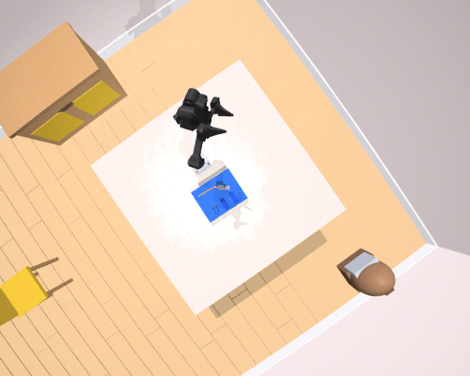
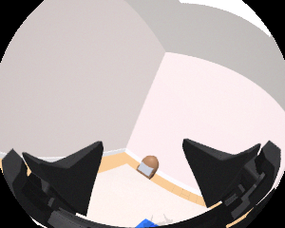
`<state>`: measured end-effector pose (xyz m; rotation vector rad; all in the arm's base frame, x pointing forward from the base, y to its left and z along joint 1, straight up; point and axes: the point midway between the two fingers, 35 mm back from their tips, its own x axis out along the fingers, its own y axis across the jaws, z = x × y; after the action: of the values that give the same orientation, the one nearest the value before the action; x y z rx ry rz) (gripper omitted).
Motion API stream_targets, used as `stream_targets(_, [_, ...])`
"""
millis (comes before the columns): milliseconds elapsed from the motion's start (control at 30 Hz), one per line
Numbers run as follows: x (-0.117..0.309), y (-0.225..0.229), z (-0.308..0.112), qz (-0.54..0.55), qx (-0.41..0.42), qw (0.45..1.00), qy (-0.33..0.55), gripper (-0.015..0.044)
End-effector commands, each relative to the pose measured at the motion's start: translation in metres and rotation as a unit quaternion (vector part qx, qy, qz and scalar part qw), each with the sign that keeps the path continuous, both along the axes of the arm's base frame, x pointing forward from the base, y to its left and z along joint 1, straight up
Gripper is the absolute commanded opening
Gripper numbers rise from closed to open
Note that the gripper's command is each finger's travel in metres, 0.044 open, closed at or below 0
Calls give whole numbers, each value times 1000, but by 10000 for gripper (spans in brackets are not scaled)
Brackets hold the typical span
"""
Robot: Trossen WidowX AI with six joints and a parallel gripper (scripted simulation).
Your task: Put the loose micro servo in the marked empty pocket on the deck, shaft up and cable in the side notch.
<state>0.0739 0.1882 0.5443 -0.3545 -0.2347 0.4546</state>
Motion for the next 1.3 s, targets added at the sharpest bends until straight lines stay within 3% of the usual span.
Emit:
stream_targets(0, [0, 0, 0, 0, 1, 1000, 0, 426])
stream_targets(200, [2, -11, 8, 16, 46, 999, 6, 440])
stream_targets(667, [16, -64, 31, 74, 239, 967, 41, 440])
stream_targets(1267, [63, -144, 36, 119, 492, 855, 113, 440])
